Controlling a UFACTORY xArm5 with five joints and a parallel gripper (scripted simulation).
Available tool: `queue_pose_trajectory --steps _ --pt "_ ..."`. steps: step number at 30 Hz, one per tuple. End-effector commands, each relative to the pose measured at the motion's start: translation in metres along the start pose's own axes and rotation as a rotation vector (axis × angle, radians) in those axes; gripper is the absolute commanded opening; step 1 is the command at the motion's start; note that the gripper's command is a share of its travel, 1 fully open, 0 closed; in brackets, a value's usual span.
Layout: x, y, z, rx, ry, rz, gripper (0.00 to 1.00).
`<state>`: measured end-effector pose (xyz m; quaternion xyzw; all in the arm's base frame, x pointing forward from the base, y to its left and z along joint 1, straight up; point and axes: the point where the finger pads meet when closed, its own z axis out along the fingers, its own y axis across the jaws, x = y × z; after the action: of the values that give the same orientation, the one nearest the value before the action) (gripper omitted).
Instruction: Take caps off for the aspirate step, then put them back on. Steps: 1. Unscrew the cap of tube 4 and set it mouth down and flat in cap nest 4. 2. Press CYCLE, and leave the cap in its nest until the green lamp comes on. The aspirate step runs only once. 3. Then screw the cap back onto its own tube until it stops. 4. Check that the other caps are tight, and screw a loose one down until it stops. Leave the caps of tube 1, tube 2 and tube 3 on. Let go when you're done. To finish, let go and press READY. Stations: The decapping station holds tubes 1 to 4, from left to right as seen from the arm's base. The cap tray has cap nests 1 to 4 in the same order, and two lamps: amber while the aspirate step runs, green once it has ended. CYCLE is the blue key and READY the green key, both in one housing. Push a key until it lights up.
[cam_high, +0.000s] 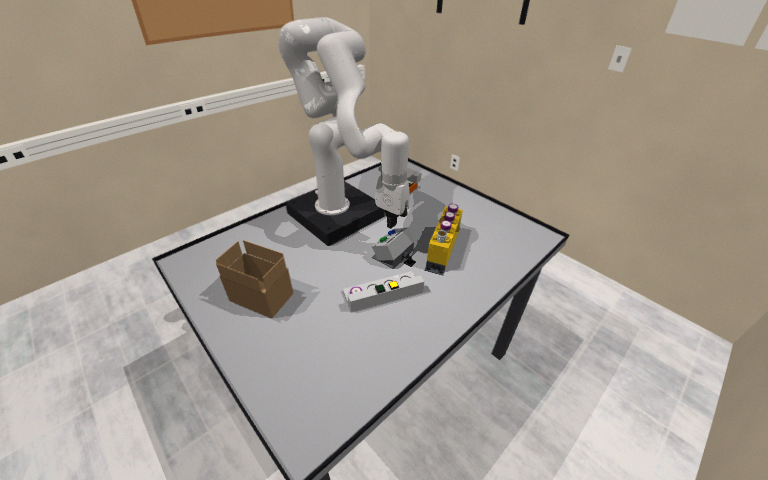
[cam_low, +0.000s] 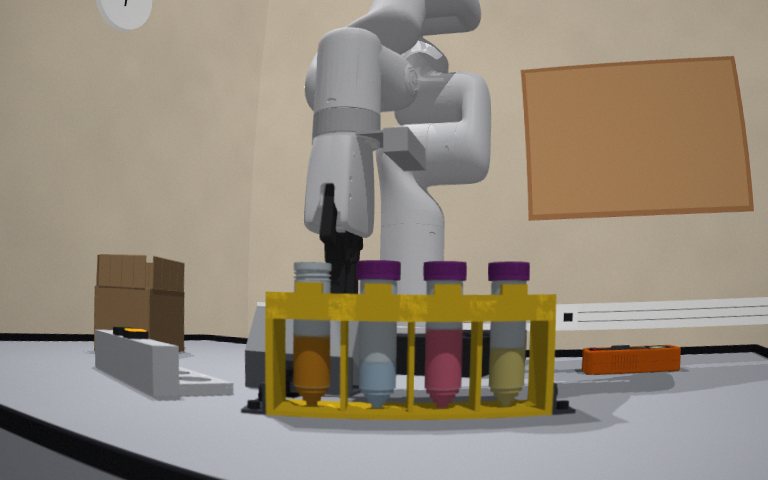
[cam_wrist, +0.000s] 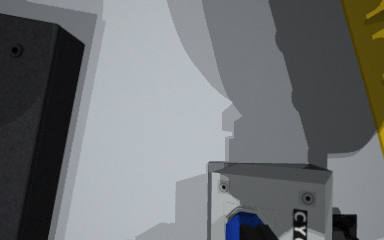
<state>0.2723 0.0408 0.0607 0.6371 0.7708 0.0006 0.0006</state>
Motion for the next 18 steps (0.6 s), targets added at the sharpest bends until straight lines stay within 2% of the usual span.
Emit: queue_pose_trajectory --steps 1,6,7,10,18 --pt "0.0 0.001 -0.009 -0.003 0.004 0.0 0.0" --pt "0.0 0.001 -0.009 -0.003 0.004 0.0 0.0" --pt "-0.006 0.006 -0.009 -0.003 0.004 -0.083 1.0" --pt "-0.023 0.023 -0.007 -0.003 0.003 -0.302 1.0" --pt "-0.043 0.044 -0.005 -0.005 0.002 -0.59 1.0"
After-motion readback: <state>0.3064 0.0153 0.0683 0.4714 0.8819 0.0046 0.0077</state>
